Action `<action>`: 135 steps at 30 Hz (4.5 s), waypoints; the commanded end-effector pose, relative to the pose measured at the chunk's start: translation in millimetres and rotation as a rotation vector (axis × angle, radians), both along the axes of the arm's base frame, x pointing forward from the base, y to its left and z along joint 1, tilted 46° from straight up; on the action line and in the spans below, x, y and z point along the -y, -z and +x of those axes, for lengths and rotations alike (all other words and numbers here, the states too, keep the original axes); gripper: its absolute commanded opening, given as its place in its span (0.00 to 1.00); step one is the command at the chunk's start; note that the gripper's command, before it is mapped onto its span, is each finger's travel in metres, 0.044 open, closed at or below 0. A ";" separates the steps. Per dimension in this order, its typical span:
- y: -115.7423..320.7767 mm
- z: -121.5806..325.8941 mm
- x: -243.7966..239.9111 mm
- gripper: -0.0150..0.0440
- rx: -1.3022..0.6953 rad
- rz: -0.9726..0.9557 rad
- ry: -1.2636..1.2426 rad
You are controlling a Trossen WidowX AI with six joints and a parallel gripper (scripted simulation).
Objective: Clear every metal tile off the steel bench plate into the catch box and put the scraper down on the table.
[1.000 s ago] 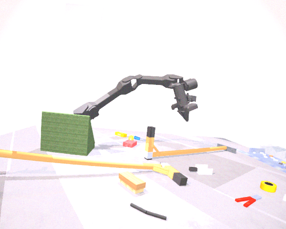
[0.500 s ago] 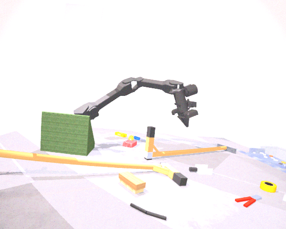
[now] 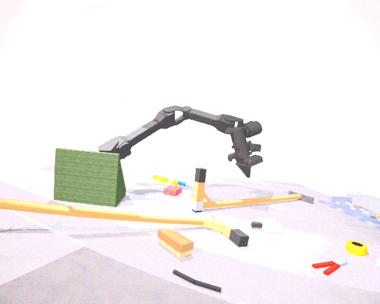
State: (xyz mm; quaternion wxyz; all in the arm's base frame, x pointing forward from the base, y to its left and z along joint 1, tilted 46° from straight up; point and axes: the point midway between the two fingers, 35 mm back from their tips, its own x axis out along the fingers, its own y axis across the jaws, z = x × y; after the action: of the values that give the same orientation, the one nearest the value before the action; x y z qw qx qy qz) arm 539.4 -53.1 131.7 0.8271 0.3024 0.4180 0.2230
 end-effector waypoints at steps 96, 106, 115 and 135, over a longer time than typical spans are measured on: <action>95.9 28.0 -27.7 0.25 0.000 0.006 0.008; 102.2 31.1 -20.8 0.25 0.000 0.006 0.008; 108.1 33.5 -14.6 0.25 0.001 0.006 0.008; 121.5 38.2 -0.8 0.25 0.002 0.006 0.008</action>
State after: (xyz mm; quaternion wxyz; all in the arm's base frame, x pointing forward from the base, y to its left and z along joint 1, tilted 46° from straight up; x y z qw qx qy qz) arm 577.3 -48.5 18.4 0.8285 0.3063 0.4126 0.2226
